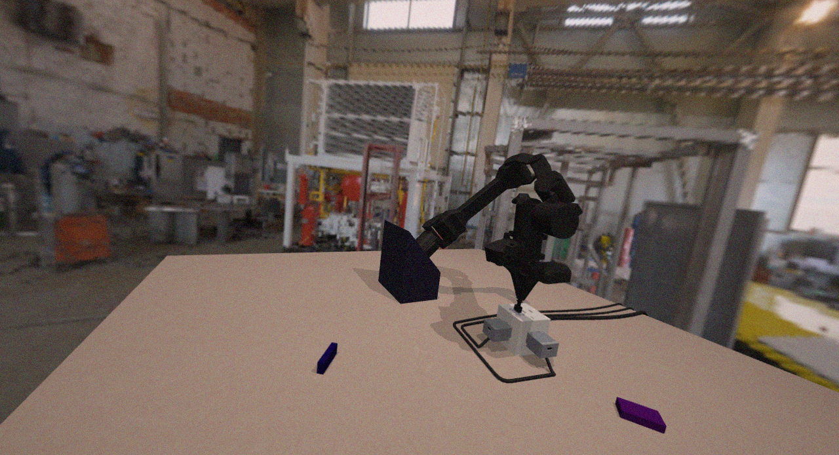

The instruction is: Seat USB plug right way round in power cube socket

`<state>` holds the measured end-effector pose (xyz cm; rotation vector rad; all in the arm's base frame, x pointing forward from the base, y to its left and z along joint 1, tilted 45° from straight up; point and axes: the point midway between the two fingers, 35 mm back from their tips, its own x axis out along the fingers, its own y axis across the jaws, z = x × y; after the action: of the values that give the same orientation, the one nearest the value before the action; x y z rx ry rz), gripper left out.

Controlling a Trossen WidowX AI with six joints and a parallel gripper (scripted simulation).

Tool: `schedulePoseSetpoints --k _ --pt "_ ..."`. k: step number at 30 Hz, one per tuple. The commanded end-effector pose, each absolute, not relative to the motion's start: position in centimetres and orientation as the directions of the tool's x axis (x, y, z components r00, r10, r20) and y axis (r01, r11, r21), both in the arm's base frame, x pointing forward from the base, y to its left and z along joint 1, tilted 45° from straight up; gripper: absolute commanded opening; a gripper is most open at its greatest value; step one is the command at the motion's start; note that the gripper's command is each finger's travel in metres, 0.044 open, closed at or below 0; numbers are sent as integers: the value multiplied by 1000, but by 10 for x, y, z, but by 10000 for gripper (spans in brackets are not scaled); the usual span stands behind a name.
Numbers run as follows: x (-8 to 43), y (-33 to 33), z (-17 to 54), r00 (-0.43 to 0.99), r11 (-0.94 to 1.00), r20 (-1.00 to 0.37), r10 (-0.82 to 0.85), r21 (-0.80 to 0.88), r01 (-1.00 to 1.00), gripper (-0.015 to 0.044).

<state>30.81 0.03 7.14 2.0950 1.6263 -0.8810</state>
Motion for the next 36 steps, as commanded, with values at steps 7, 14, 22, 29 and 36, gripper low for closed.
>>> schedulePoseSetpoints --k 7,14,22,29,36 --pt "308 0 71 150 -283 -656 739 -101 954 79" --pt "308 0 71 150 -283 -656 739 -101 954 95" --pt "308 0 71 150 -283 -656 739 -101 954 95" --pt "308 -2 74 150 -283 -657 739 -101 954 95" --pt "307 -7 78 150 -283 -657 739 -101 954 95"
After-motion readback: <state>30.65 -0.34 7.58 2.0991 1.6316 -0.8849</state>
